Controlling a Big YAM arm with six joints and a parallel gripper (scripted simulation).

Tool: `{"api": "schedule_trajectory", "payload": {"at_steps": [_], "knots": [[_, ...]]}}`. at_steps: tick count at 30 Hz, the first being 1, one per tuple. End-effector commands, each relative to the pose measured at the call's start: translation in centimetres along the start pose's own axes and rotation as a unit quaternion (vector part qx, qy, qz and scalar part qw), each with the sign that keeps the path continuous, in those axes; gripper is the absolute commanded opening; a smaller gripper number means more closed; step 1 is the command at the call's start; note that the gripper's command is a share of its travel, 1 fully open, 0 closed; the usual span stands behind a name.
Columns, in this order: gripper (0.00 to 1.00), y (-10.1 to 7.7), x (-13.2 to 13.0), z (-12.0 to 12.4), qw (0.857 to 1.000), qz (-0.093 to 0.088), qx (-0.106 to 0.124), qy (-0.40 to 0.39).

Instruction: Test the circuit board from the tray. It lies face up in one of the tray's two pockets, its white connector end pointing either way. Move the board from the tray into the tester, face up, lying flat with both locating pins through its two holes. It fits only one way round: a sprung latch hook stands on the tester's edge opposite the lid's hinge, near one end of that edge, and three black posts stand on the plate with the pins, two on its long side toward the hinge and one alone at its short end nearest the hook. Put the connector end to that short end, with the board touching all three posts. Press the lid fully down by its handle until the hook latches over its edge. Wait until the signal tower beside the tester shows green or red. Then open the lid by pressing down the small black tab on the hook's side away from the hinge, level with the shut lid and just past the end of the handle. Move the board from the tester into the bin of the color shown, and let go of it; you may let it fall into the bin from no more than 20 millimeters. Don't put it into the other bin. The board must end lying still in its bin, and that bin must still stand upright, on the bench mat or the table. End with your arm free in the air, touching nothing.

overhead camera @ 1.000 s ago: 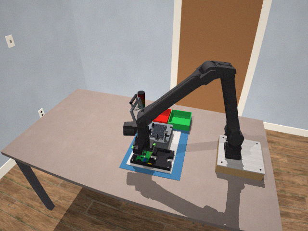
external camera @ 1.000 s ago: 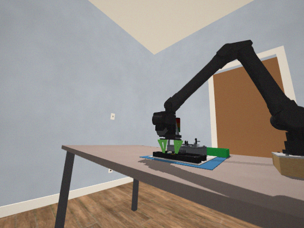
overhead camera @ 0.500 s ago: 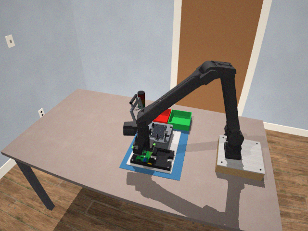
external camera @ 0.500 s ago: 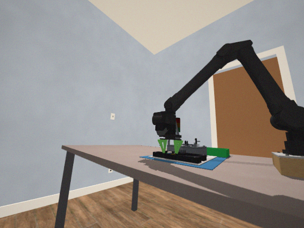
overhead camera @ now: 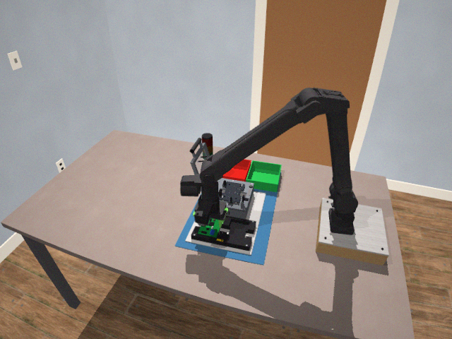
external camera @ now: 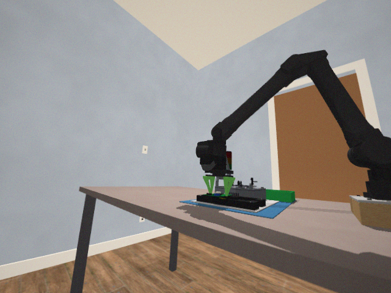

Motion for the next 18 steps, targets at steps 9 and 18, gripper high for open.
{"api": "schedule_trajectory", "payload": {"at_steps": [9, 18], "knots": [[0.72, -3.6, -1.2, 0.4, 1.000, 0.020, -0.002, 0.003], [0.72, -2.9, -1.3, 0.3, 1.000, 0.010, -0.001, 0.003]]}}
Point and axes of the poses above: the point where the finger pads meet when closed, its own y axis out along the fingers, its own x axis across the jaws, z = x × y, the point moved 10 cm from there along -y, back along the fingers, and after that the axes turned 6 degrees about -y, right-handed, at the moved point
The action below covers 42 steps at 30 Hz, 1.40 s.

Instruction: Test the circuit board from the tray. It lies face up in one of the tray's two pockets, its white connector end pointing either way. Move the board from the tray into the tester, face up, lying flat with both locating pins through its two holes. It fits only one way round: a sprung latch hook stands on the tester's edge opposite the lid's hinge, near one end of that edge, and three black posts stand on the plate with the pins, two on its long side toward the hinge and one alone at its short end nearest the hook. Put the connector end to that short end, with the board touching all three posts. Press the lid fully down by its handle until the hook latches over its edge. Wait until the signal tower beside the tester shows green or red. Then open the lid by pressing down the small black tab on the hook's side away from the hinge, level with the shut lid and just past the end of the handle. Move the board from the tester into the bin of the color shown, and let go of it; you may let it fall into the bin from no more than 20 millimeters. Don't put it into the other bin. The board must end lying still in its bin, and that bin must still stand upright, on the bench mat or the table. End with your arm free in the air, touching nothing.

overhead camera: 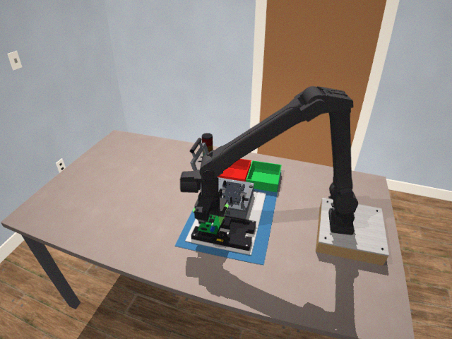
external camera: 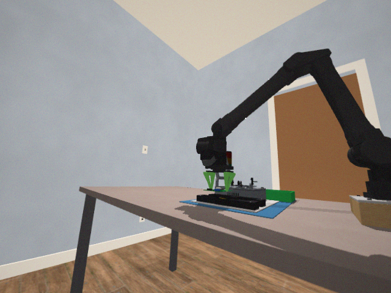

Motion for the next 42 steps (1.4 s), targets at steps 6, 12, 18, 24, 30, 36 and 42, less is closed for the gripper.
{"api": "schedule_trajectory", "payload": {"at_steps": [6, 12, 18, 24, 30, 36, 42], "knots": [[0.72, -2.9, -1.9, 0.3, 1.000, 0.029, -0.003, 0.004], [0.72, -4.5, -1.9, 0.2, 0.999, 0.036, -0.004, 0.004], [0.72, -7.3, -1.7, 0.1, 0.999, 0.037, -0.004, 0.004], [0.72, -8.1, -1.8, -0.1, 1.000, 0.020, -0.002, 0.003], [0.72, -7.2, 0.0, 0.0, 1.000, -0.005, 0.001, 0.003], [0.72, -8.2, -0.3, 0.0, 1.000, 0.007, -0.001, 0.003], [0.72, -8.2, -0.3, 0.0, 1.000, 0.007, -0.001, 0.003]]}}
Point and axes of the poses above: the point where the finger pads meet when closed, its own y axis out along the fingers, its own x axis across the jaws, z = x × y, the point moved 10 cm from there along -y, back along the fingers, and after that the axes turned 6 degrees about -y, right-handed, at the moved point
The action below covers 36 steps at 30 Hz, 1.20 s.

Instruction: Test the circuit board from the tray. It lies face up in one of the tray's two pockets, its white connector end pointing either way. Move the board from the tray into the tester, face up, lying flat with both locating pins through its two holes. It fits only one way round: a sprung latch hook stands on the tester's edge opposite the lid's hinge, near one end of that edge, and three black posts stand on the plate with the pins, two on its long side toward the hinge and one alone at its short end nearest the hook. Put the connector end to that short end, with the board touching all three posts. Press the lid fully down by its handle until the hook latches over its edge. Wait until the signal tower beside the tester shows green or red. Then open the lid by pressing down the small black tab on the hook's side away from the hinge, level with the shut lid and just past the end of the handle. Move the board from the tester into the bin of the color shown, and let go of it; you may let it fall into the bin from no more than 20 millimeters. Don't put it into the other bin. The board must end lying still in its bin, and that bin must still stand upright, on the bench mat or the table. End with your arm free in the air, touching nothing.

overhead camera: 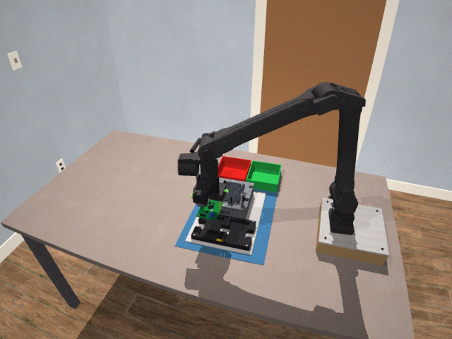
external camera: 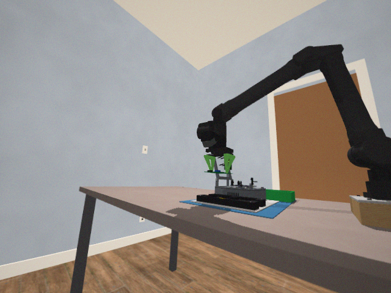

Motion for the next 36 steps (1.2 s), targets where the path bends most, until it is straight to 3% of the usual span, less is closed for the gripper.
{"api": "schedule_trajectory", "payload": {"at_steps": [1, 22, 36], "knots": [[0.72, -1.23, -0.18, -0.10, 1.000, 0.008, -0.001, 0.003], [0.72, -1.23, -0.19, -0.10, 1.000, 0.008, -0.001, 0.015], [0.72, -1.24, -0.19, -0.10, 0.996, 0.008, -0.001, 0.091]]}}
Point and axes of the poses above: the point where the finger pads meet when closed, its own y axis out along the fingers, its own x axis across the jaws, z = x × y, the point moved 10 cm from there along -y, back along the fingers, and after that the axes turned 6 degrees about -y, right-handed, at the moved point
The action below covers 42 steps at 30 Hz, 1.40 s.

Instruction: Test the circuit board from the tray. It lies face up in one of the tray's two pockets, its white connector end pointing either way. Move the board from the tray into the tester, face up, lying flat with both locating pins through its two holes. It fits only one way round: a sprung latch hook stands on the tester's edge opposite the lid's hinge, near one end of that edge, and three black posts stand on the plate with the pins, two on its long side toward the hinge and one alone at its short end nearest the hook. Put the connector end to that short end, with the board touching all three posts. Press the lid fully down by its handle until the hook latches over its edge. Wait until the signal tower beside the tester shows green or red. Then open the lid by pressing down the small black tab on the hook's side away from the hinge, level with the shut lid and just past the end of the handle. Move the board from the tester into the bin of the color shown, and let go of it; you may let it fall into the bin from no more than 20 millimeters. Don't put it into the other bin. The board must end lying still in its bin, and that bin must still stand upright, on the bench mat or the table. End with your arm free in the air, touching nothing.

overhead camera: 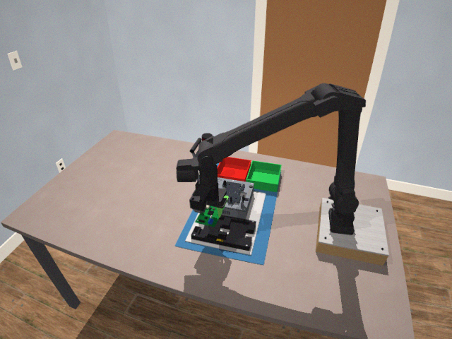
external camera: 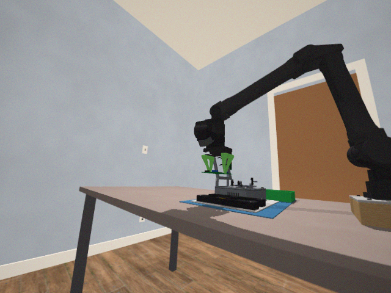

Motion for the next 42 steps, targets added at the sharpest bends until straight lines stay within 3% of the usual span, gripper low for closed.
{"api": "schedule_trajectory", "payload": {"at_steps": [1, 10, 21, 26, 31, 32, 34, 36, 42], "knots": [[0.72, -1.56, -0.68, 2.50, 0.998, 0.012, 0.002, 0.059], [0.72, -1.57, -0.69, 2.50, 0.989, 0.013, 0.001, 0.145], [0.72, -1.60, -0.70, 2.50, 0.961, 0.013, -0.001, 0.276], [0.72, -1.61, -0.71, 2.50, 0.932, 0.014, -0.002, 0.361], [0.72, -1.62, -0.72, 2.51, 0.892, 0.014, -0.003, 0.451], [0.72, -1.62, -0.72, 2.51, 0.892, 0.014, -0.003, 0.451], [0.72, -1.62, -0.72, 2.51, 0.873, 0.014, -0.004, 0.487], [0.72, -1.62, -0.72, 2.51, 0.873, 0.014, -0.004, 0.487], [0.72, -1.63, -0.72, 2.51, 0.804, 0.013, -0.005, 0.595]]}}
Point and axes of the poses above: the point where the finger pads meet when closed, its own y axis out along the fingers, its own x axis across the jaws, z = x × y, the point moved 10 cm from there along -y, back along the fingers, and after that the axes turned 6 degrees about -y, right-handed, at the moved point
